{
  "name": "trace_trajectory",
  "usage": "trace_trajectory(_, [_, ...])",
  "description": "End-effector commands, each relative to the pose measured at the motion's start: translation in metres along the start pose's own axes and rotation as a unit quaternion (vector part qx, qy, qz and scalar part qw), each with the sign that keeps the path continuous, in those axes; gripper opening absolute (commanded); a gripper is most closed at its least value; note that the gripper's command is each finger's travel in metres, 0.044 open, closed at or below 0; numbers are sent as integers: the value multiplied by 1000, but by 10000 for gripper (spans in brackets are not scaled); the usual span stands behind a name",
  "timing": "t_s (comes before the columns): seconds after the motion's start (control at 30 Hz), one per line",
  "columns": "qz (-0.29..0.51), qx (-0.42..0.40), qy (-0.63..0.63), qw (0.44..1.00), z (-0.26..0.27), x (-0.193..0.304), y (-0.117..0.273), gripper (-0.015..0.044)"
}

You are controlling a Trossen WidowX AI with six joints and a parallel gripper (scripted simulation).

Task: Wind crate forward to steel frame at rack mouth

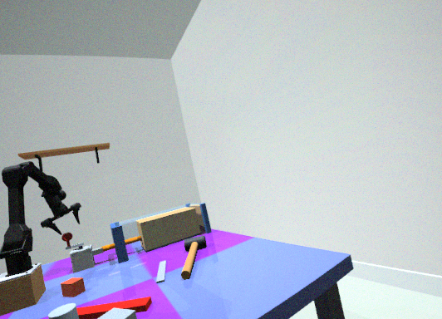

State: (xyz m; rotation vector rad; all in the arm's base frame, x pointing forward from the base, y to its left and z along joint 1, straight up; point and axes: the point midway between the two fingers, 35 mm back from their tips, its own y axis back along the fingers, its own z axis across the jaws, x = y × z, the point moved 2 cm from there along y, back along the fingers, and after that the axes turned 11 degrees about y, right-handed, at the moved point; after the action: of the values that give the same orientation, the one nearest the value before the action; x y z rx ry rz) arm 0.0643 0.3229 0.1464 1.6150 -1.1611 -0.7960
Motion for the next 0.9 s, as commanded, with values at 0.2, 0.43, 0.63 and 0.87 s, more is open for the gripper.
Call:
trace_trajectory(0.2, [-80, -140, 331, 930, -31, 16, 28, 440])
trace_trajectory(0.43, [-80, -140, 331, 930, -31, 16, 28, 440])
trace_trajectory(0.63, [-80, -140, 331, 930, -32, 16, 28, 440])
trace_trajectory(0.87, [-80, -140, 330, 930, -18, 12, -22, 440])
